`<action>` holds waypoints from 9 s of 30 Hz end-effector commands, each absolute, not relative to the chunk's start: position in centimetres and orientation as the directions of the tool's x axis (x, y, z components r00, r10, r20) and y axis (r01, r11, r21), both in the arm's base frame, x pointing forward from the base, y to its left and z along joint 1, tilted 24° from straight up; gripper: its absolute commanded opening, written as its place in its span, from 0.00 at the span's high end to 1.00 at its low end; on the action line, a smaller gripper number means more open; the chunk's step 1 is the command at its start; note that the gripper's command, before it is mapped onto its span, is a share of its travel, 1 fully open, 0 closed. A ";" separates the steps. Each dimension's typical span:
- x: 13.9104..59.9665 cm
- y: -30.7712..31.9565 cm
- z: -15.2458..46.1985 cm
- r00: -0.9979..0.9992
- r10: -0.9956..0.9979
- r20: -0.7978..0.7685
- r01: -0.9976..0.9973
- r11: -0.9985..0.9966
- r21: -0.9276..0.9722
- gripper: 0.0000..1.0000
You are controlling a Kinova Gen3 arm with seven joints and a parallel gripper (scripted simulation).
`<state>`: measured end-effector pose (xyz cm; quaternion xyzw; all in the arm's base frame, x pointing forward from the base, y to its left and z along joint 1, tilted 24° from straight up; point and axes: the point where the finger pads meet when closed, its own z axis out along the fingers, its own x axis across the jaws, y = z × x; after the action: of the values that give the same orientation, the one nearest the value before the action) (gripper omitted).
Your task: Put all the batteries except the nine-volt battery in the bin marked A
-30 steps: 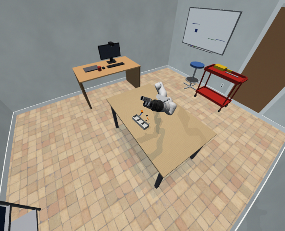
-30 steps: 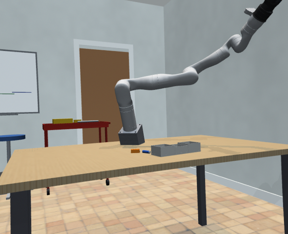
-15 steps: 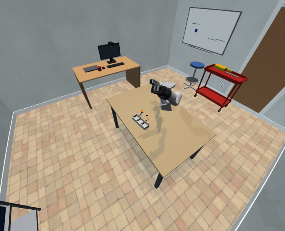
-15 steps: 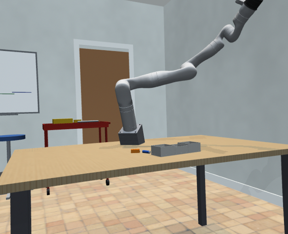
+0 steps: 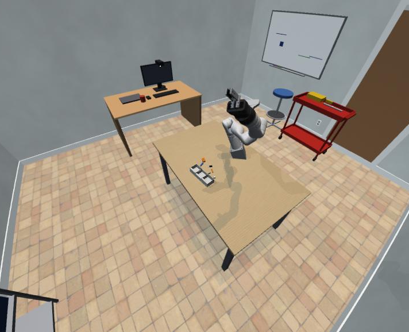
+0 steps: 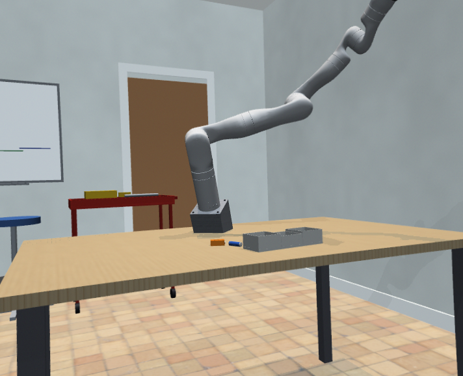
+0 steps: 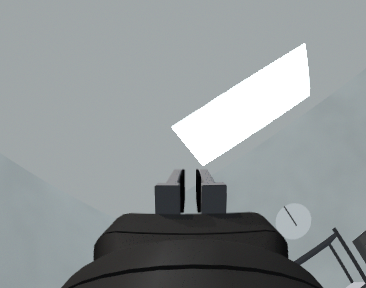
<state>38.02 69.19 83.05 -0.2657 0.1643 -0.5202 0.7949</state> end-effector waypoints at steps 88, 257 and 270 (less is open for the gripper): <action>-1.7 48.7 109.2 0.946 -0.288 -0.152 0.250 0.941 -0.226 0.69; 29.8 -25.2 88.9 0.587 0.789 0.181 -0.295 0.001 0.955 0.69; 35.3 -24.5 82.2 0.558 0.810 0.179 -0.177 -0.095 0.980 0.69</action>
<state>35.08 -24.08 82.30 0.6126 0.2457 0.4018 0.6347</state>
